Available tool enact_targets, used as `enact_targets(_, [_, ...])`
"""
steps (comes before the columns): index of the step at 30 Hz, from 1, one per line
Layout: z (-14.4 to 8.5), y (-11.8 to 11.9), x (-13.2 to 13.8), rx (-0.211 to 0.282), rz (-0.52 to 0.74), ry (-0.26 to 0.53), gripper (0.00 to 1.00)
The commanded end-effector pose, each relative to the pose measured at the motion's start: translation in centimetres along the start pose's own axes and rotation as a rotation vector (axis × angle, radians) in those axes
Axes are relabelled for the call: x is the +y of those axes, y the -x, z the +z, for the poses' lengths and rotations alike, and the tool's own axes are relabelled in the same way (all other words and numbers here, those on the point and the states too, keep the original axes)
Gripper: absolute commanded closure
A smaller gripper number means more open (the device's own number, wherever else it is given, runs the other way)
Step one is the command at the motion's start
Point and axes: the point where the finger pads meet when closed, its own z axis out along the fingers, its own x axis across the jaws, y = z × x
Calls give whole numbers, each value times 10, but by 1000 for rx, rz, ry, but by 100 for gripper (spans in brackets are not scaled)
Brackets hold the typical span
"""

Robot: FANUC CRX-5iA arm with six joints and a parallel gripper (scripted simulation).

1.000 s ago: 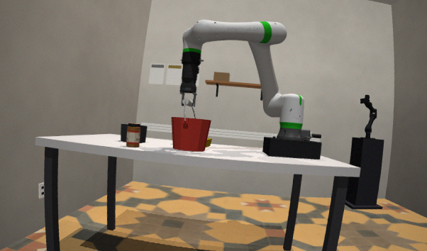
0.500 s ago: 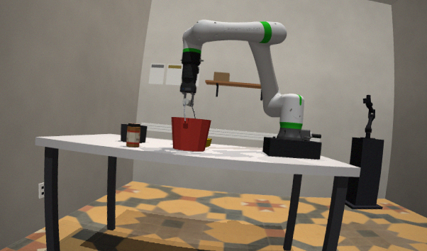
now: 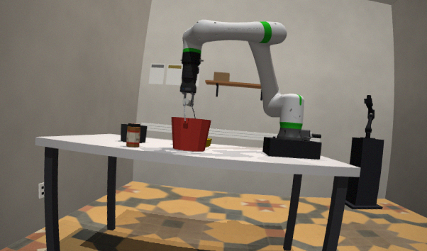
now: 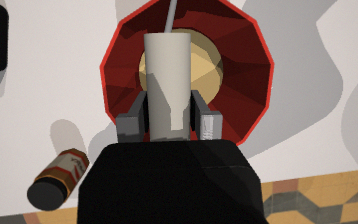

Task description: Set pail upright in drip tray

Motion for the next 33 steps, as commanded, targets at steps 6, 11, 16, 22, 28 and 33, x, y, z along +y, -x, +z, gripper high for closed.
enact_targets(6, [-2, 1, 0, -3, 0, 1, 100])
enact_targets(11, [-2, 1, 0, -3, 0, 1, 100])
enact_targets(16, [-3, 1, 0, -3, 0, 1, 100])
enact_targets(22, [-6, 1, 0, -3, 0, 1, 100])
enact_targets(28, [-11, 1, 0, -3, 0, 1, 100])
enact_targets(33, [-15, 1, 0, -3, 0, 1, 100])
